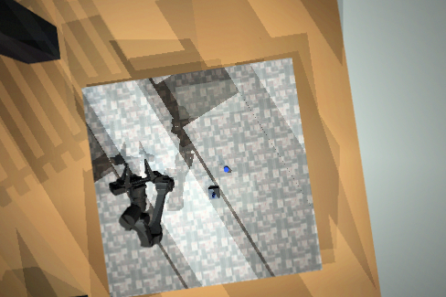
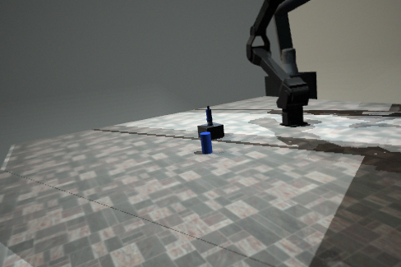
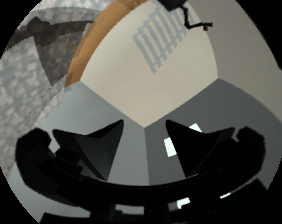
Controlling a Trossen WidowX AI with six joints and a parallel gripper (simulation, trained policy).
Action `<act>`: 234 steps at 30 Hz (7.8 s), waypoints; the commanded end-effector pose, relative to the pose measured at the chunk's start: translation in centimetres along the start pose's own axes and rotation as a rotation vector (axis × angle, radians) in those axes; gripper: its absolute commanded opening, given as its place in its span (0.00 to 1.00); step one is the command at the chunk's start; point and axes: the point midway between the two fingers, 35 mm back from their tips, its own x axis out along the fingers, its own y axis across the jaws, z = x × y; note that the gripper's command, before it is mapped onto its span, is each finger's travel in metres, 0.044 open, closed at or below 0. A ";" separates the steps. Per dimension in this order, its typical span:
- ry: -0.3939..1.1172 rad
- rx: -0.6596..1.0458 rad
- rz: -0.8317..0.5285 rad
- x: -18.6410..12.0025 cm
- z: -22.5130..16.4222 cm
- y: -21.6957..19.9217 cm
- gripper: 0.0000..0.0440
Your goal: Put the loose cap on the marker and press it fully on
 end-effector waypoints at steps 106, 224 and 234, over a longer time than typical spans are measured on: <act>-0.436 0.432 1.253 1.0 8.0 25.1 0.75; -0.345 0.998 1.927 -14.6 0.4 50.3 0.68; -0.426 0.999 1.933 -15.6 2.2 51.7 0.65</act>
